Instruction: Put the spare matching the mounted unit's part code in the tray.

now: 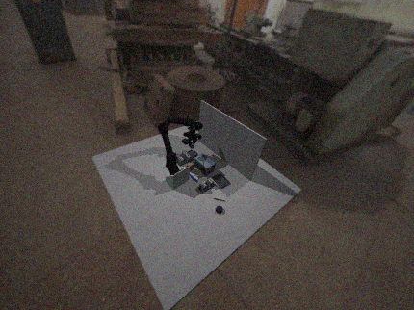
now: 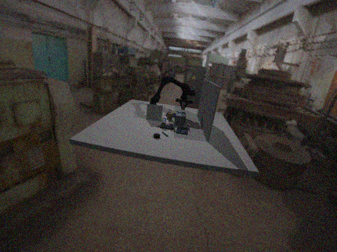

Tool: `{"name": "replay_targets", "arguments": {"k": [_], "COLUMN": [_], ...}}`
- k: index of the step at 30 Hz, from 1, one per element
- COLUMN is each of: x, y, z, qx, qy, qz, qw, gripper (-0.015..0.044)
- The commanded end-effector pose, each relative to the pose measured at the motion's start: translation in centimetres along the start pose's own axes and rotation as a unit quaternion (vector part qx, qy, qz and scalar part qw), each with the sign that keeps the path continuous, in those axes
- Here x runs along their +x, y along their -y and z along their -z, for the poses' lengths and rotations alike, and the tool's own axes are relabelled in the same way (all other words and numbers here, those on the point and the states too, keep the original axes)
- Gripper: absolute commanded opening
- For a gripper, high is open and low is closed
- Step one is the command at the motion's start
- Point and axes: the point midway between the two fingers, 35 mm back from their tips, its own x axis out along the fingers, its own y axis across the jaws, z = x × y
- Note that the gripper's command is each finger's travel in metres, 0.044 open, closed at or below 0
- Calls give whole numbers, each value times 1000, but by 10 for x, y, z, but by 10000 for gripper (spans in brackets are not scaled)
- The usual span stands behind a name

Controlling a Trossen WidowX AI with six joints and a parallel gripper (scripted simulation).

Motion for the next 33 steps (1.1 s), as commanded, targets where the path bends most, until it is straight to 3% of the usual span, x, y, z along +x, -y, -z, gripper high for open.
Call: {"name": "replay_targets", "arguments": {"k": [1, 13, 18, 33], "x": [-11, -71, -75, -84], "y": [2, 0, 0, 44], "z": [-1, -5, -4, 96], "qx": [-1, -3, -3, 4], "qy": [0, 1, 1, -24], "qz": [2, 4, 4, 12], "qw": [1000, 1000, 1000, 1000], "gripper": [0, 0, 0, 0]}}
